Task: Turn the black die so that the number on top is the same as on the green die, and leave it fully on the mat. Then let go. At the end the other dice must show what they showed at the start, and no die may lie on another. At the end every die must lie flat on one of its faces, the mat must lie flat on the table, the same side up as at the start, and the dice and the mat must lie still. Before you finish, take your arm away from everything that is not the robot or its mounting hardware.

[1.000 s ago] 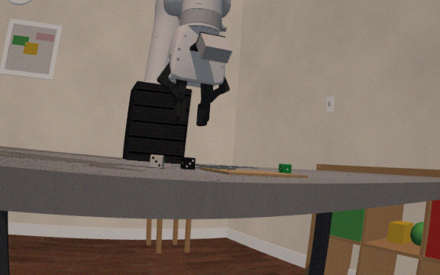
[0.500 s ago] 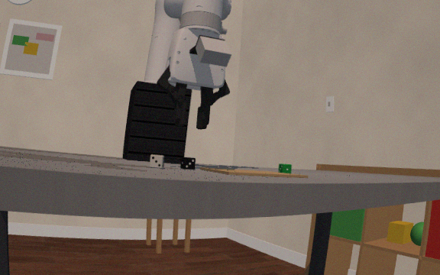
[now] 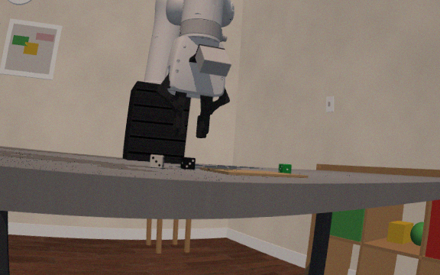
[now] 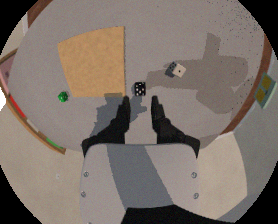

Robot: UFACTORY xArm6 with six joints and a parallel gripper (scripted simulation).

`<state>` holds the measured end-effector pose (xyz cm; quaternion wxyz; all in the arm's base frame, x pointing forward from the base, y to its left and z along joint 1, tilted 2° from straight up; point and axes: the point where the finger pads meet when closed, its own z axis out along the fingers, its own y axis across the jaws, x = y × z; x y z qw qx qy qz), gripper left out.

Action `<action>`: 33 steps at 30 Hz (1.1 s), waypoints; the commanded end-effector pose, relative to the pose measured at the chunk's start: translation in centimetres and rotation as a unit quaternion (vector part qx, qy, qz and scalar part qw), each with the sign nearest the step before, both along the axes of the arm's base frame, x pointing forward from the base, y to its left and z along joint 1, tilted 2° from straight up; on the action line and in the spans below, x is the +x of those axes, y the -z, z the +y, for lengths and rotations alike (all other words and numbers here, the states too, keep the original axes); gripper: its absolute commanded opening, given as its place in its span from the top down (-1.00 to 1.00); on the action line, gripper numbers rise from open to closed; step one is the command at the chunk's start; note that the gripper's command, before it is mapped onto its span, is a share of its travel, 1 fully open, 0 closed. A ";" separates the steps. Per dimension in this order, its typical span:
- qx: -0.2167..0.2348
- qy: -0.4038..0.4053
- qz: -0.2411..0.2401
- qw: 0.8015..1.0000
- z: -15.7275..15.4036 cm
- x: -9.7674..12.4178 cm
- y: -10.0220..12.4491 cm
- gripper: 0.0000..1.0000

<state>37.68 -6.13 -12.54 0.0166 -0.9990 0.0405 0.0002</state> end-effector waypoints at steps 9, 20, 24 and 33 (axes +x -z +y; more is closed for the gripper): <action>0.001 0.000 -0.002 1.000 0.1 0.2 1.6 0.28; 0.001 0.000 -0.002 1.000 0.1 0.3 2.5 0.28; 0.001 0.000 -0.002 1.000 0.1 0.3 2.7 0.28; 0.001 0.000 -0.002 1.000 0.2 0.3 2.9 0.28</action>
